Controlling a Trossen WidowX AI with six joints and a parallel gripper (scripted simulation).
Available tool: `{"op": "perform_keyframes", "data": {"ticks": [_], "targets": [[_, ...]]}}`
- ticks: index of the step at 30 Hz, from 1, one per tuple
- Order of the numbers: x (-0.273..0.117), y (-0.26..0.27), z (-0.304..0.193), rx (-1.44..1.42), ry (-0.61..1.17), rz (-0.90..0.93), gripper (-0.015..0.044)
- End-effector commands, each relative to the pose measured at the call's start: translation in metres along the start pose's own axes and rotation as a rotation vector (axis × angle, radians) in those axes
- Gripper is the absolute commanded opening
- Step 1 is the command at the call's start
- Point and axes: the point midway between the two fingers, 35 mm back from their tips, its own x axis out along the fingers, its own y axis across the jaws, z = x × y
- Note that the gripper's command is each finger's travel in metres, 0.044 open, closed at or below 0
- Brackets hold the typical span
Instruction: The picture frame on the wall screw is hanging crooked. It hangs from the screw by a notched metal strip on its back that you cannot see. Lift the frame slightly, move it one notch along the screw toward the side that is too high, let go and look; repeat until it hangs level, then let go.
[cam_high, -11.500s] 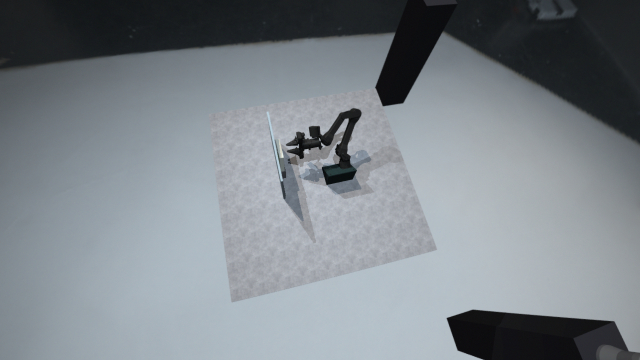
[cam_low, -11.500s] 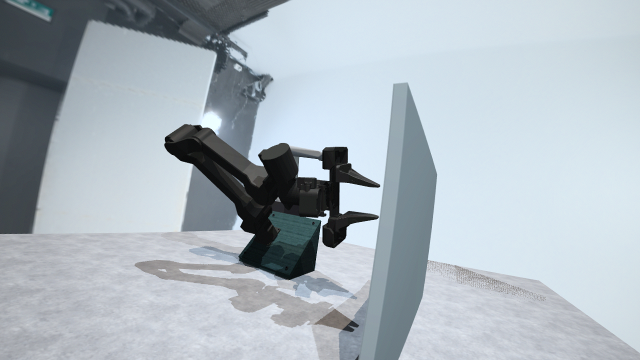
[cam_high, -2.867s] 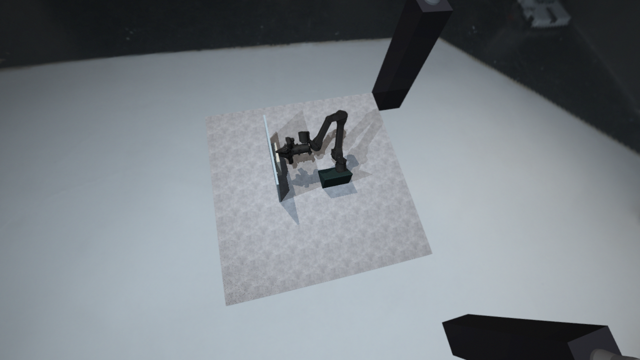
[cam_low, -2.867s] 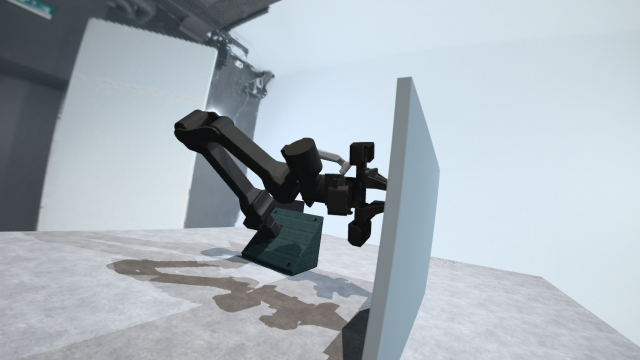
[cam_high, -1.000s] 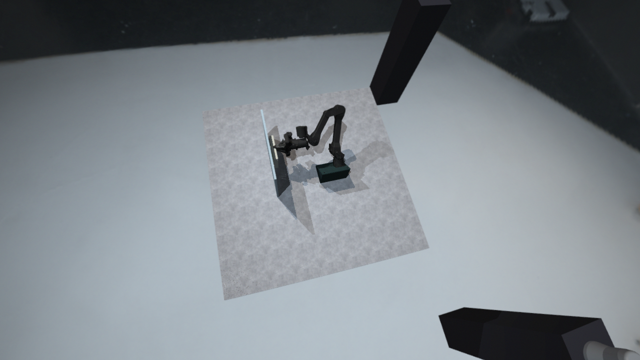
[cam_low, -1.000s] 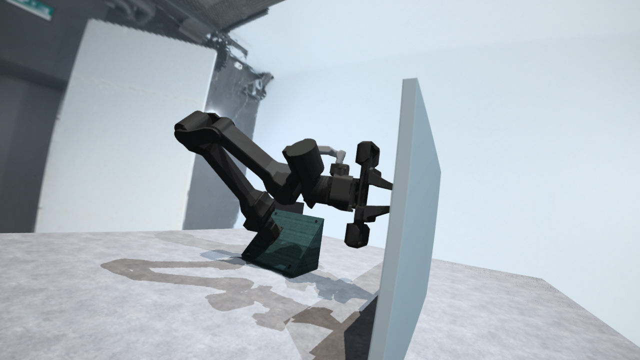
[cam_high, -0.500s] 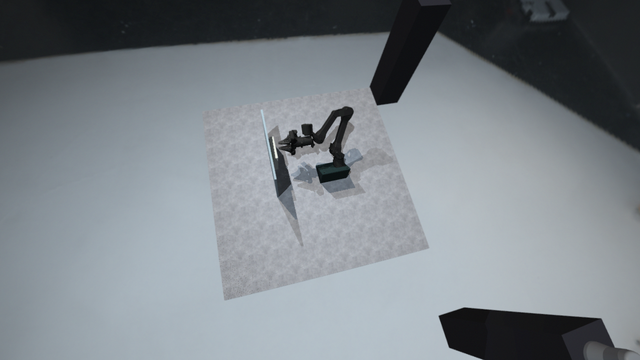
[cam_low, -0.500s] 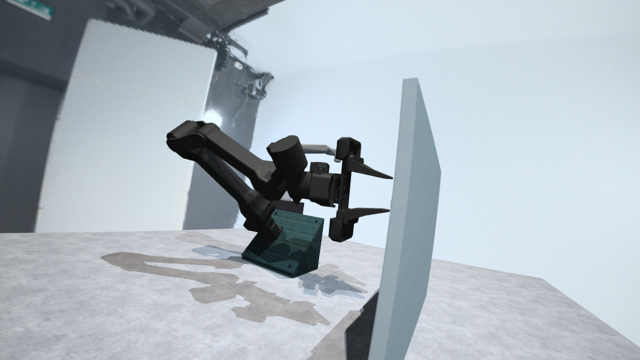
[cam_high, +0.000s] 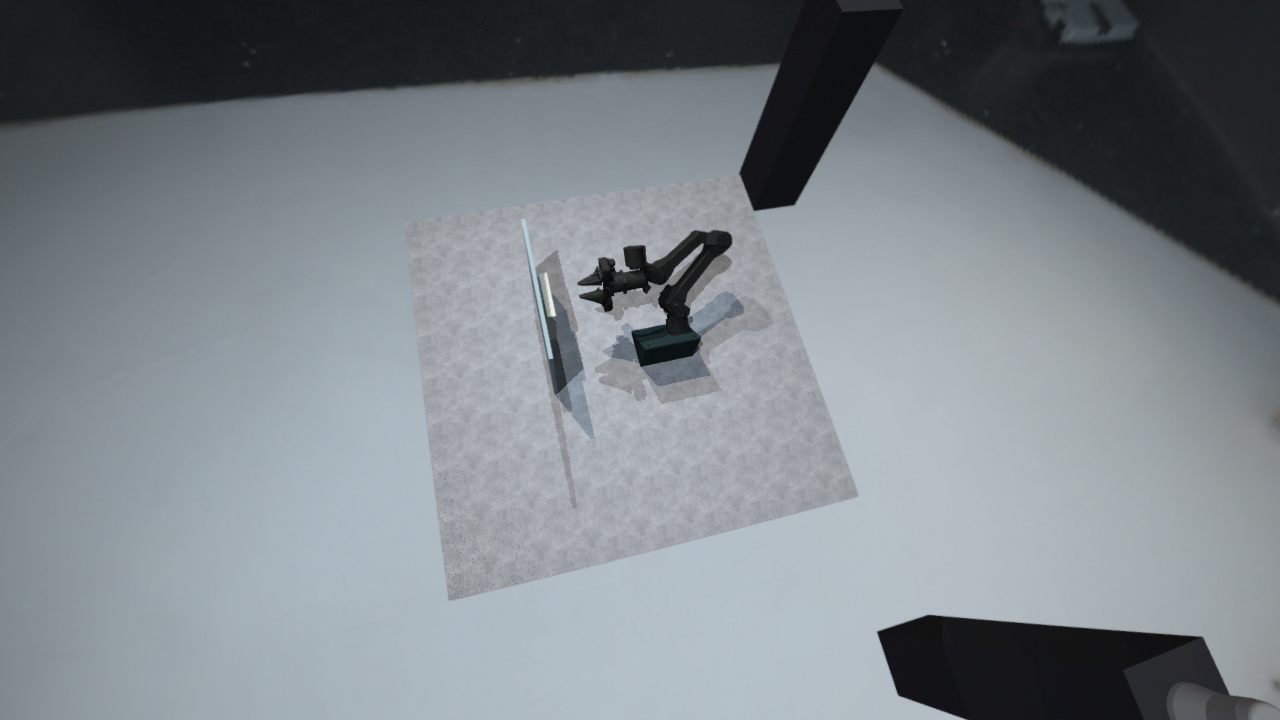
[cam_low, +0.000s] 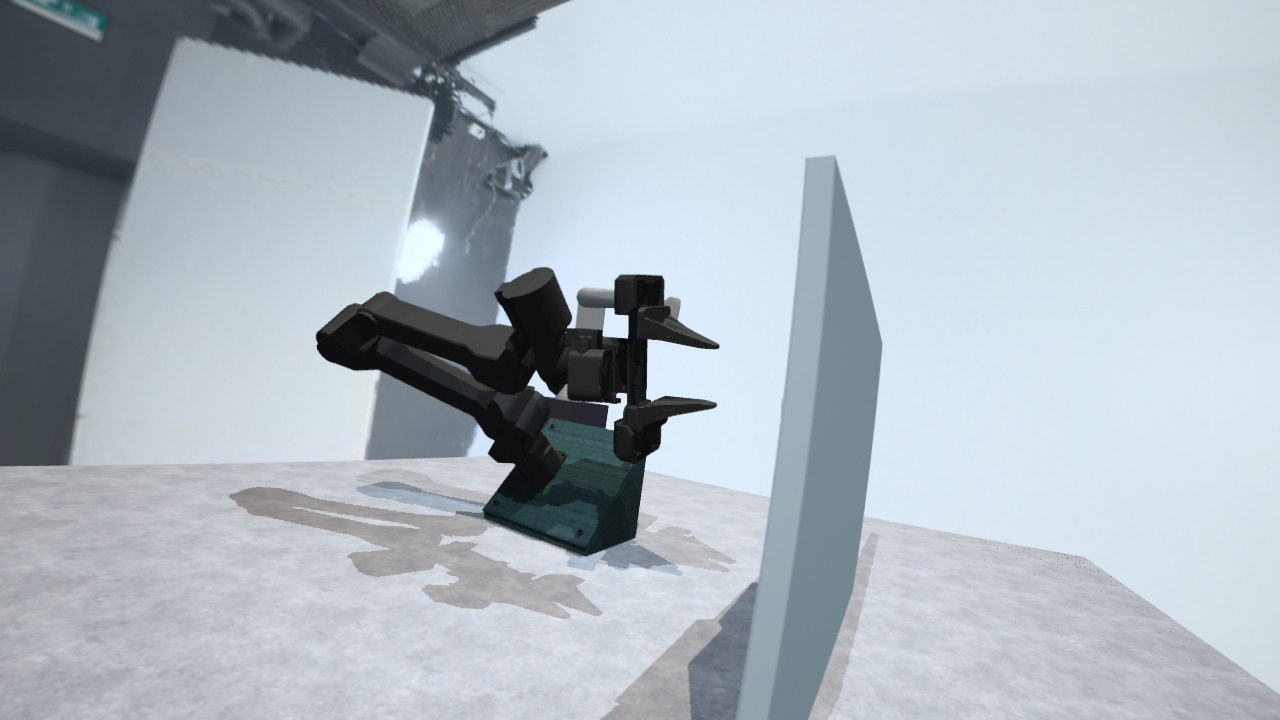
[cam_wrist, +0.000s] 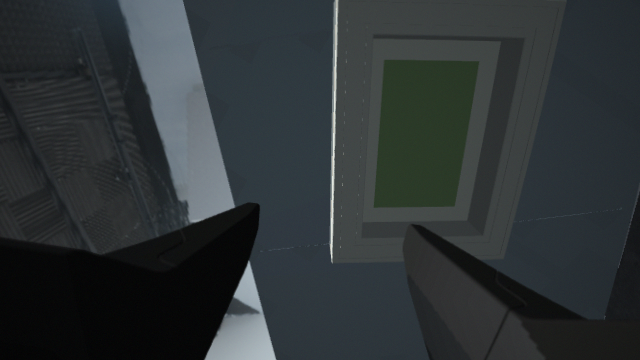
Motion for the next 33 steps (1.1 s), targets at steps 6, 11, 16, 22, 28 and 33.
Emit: {"op": "perform_keyframes", "data": {"ticks": [6,11,16,22,28,33], "targets": [[-0.026,0.040,-0.011,0.025,0.001,0.011,0.0260],[-0.026,0.040,-0.011,0.025,0.001,0.011,0.0260],[-0.026,0.040,-0.011,0.025,0.001,0.011,0.0260],[-0.026,0.040,-0.011,0.025,0.001,0.011,0.0260],[-0.026,0.040,-0.011,0.025,0.001,0.011,0.0260],[-0.026,0.040,-0.011,0.025,0.001,0.011,0.0260]]}}
